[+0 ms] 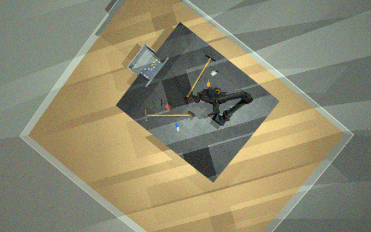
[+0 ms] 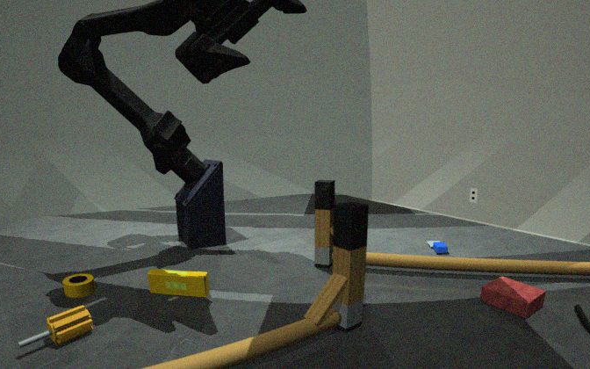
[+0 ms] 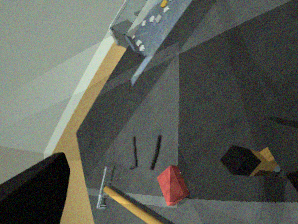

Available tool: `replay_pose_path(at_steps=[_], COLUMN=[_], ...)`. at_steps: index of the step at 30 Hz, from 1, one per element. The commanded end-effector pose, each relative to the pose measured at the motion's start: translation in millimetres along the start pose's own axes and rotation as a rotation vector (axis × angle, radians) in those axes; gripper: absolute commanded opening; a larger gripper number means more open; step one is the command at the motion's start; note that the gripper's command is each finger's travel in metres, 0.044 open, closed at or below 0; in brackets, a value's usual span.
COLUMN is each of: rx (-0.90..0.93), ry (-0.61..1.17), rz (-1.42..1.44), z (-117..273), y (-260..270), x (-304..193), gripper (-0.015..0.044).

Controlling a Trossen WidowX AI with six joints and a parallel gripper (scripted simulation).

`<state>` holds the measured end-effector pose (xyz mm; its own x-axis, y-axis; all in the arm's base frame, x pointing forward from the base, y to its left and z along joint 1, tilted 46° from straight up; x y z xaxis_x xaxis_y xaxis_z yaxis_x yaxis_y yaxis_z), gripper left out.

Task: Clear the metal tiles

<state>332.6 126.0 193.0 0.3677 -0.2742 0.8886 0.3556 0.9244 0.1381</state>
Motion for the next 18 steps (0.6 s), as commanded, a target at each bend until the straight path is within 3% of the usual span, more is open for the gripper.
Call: replay_pose_path(at_steps=[1,18], rx=[-0.024,-0.138], ry=[-0.021,-0.121], rz=[-0.081,-0.367], z=[-9,-40], y=[-11,-65], x=[13,56], gripper=[0.0440,0.0440])
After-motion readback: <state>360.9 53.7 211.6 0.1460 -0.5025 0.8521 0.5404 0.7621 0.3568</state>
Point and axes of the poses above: the point midway between the two fingers, 35 mm back from their tips, its own z axis back along the fingers, its own y axis across the jaws, x = y × z, the point moved 6 cm from there along z, back along the fingers, and after that the axes turned 7 degrees about -z, right-handed, at the moved point
